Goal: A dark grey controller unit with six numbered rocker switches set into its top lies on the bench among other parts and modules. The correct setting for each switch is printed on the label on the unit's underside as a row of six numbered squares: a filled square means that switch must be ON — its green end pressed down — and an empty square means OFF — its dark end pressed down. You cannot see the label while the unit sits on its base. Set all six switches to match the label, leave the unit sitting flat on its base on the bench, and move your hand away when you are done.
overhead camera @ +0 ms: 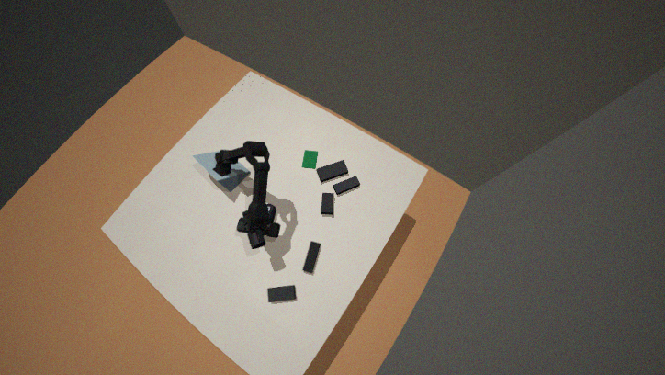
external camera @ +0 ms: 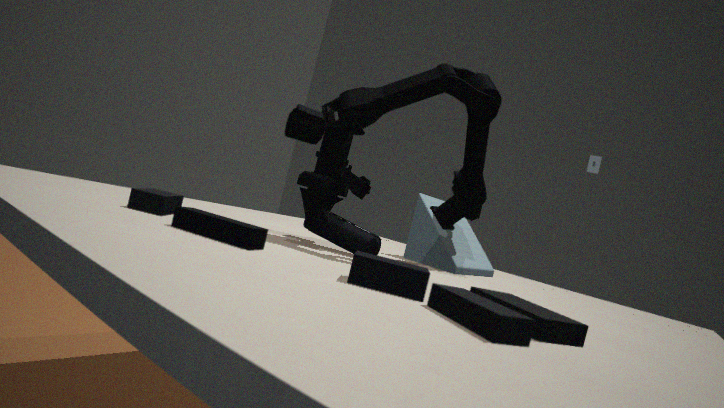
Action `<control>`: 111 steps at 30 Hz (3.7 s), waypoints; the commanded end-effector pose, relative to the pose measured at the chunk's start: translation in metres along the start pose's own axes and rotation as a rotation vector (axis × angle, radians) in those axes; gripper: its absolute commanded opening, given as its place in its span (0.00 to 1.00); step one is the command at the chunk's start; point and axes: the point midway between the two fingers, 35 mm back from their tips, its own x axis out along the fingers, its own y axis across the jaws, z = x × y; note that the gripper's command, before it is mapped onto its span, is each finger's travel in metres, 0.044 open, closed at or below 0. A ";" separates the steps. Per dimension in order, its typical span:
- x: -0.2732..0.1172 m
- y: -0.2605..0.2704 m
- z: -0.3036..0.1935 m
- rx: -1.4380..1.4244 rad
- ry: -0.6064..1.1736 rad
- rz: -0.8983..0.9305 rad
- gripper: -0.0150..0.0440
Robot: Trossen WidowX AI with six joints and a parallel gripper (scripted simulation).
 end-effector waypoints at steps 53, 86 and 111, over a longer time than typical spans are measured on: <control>0.007 -0.002 0.021 0.000 -0.004 0.002 1.00; -0.034 0.017 0.051 0.661 -0.122 -0.129 0.64; -0.058 0.035 0.046 1.424 -0.359 -0.242 0.25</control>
